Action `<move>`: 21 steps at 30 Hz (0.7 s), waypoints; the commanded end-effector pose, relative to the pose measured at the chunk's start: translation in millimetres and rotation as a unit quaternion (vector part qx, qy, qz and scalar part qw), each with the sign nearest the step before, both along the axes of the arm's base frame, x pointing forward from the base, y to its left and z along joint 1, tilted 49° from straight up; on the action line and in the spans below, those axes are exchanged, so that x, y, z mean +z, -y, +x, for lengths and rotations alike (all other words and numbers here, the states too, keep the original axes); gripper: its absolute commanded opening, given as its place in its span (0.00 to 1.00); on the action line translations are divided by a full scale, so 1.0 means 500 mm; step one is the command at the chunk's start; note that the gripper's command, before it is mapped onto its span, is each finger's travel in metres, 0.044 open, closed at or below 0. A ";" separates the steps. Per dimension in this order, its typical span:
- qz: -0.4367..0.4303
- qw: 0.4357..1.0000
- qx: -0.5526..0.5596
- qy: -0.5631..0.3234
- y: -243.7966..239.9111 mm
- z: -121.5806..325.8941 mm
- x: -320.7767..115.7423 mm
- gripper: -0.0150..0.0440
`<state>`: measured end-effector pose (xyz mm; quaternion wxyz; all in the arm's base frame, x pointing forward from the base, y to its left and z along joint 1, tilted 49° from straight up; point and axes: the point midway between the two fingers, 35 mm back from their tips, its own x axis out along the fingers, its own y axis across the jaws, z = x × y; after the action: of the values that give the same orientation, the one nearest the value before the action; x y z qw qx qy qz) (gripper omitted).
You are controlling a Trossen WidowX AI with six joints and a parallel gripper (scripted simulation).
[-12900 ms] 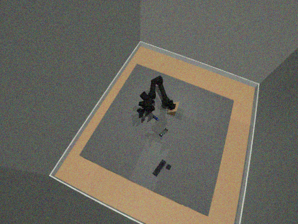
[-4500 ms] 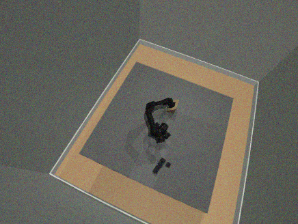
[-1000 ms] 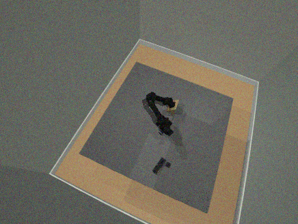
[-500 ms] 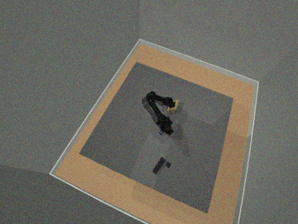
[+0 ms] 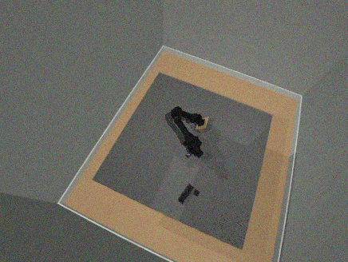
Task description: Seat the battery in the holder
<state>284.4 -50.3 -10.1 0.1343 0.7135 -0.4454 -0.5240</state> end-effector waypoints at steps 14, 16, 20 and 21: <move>0.000 1.000 -0.001 0.002 -0.004 -0.001 0.004 0.56; 0.000 1.000 0.000 0.002 -0.010 0.000 0.008 0.56; 0.000 1.000 0.000 0.001 -0.021 0.002 0.018 0.56; 0.000 1.000 0.000 0.001 -0.022 0.002 0.019 0.56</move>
<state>282.2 -43.6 -4.8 0.1395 0.7119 -0.4442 -0.5257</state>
